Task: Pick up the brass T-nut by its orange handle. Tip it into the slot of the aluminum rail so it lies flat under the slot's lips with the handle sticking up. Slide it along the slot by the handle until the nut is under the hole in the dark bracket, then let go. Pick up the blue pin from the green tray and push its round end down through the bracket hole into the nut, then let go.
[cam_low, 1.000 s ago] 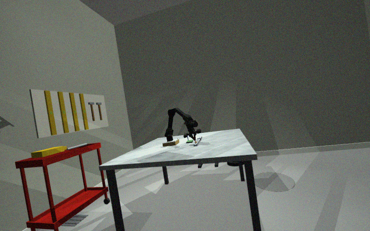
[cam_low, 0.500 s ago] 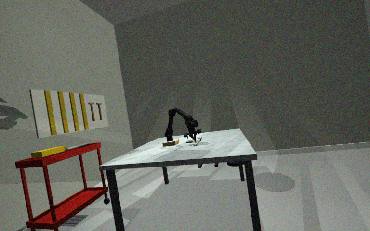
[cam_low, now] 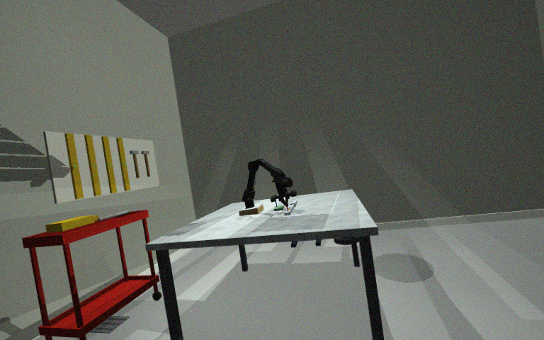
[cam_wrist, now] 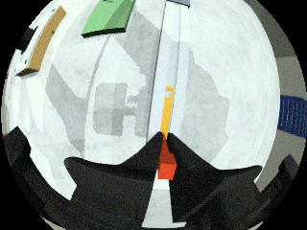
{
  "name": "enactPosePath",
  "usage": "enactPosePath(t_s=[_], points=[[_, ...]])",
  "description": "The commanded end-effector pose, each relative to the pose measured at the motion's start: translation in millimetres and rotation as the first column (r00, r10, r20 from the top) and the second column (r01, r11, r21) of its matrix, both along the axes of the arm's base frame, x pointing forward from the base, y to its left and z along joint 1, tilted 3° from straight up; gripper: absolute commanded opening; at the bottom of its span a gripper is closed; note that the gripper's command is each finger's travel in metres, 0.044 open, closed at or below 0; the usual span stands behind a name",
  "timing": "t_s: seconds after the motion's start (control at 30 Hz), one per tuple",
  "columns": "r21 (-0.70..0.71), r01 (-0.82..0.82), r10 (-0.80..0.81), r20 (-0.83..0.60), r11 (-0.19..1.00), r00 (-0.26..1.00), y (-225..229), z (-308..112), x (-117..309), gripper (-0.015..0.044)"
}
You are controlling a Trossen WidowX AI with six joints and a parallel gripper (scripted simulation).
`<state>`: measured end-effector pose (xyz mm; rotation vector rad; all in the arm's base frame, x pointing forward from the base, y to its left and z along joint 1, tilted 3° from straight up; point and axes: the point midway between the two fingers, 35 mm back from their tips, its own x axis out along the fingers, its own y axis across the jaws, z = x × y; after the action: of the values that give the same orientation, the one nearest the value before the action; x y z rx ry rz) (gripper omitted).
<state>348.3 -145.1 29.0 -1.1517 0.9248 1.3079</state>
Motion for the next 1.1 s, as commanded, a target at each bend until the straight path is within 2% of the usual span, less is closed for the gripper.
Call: enactPosePath(t_s=[0.0, 1.07], points=[[-0.009, 0.005, -0.005, -0.004, 1.0, 1.0, -2.1, 2.1, 2.9, -0.015], [-0.014, 0.005, -0.006, -0.064, 1.0, 0.998, -1.6, 2.4, 6.6, -0.015]])
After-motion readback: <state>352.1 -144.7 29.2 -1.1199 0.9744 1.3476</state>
